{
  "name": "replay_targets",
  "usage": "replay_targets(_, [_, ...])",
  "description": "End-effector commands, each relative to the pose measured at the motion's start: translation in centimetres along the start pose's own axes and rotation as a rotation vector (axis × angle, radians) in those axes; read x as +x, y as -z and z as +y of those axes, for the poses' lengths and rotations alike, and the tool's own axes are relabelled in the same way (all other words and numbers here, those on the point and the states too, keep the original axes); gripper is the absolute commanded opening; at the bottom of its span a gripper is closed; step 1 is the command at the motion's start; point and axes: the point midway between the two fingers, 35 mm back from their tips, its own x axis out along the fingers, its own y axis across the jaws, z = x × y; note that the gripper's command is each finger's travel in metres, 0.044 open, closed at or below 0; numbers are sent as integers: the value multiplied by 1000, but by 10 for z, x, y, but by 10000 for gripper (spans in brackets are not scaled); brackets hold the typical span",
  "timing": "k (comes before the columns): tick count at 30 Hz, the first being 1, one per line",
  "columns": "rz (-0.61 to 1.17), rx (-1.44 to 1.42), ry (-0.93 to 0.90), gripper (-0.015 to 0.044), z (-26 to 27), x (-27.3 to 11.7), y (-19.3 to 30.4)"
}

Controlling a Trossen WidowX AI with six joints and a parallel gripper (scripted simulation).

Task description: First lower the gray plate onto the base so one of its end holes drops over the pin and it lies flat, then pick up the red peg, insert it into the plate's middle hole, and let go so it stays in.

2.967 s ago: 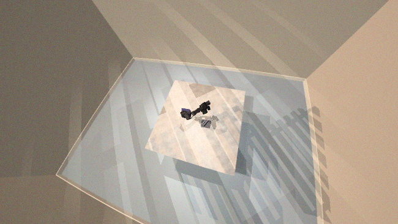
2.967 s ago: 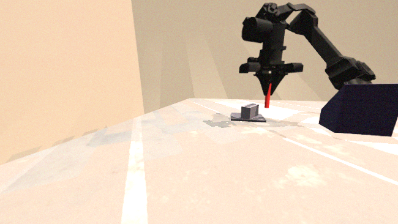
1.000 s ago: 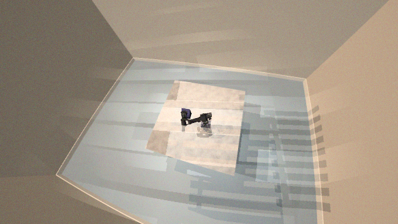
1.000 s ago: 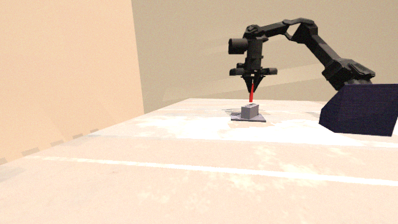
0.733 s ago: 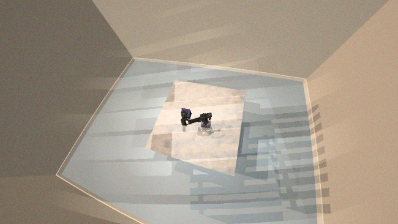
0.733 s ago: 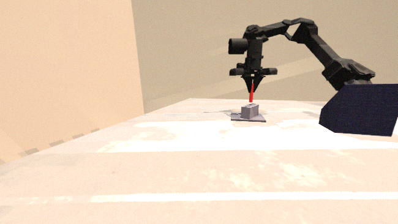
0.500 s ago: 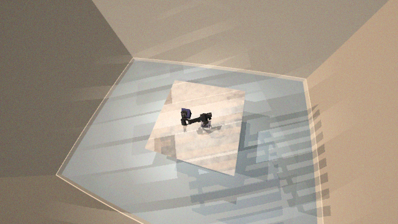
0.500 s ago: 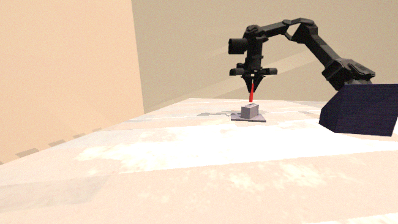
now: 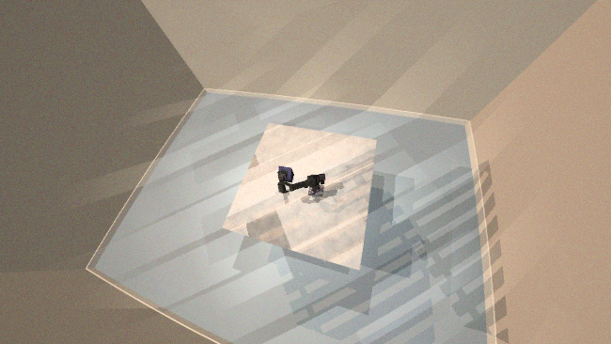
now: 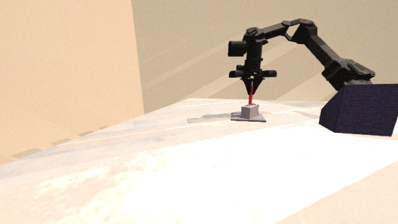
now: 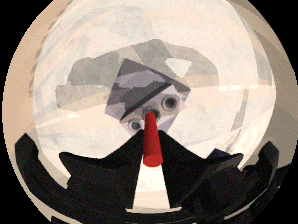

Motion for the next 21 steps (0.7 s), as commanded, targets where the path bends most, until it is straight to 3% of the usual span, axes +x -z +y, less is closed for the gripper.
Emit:
replay_targets(1, [-3,-5,9,0,-2,8,-1])
replay_targets(21, [0,-1,4,0,-1,6,-1])
